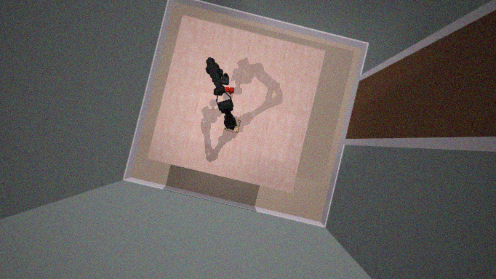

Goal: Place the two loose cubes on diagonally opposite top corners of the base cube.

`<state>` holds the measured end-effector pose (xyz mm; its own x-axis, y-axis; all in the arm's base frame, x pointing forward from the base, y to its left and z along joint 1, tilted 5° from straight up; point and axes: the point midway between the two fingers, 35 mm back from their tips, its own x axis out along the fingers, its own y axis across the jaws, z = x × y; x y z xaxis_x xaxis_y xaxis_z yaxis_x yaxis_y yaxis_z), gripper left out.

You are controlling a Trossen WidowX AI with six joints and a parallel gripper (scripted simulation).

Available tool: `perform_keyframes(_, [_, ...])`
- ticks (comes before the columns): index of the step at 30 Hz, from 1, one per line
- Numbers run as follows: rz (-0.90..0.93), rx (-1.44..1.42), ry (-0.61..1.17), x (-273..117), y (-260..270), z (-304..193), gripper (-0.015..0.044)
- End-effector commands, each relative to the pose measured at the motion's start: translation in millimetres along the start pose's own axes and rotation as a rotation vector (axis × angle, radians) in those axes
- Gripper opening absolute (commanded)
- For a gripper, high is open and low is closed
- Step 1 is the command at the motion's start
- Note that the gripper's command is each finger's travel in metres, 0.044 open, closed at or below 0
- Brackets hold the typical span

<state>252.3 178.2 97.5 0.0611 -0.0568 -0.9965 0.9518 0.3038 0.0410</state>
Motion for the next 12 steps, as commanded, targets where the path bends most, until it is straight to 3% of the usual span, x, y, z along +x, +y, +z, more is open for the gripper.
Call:
perform_keyframes(1, [-0.001,-0.017,0.006,-2.0,-14.2,-50.6,0.0400])
perform_keyframes(12, [-0.001,-0.017,0.006,-2.3,-17.9,-60.1,0.0400])
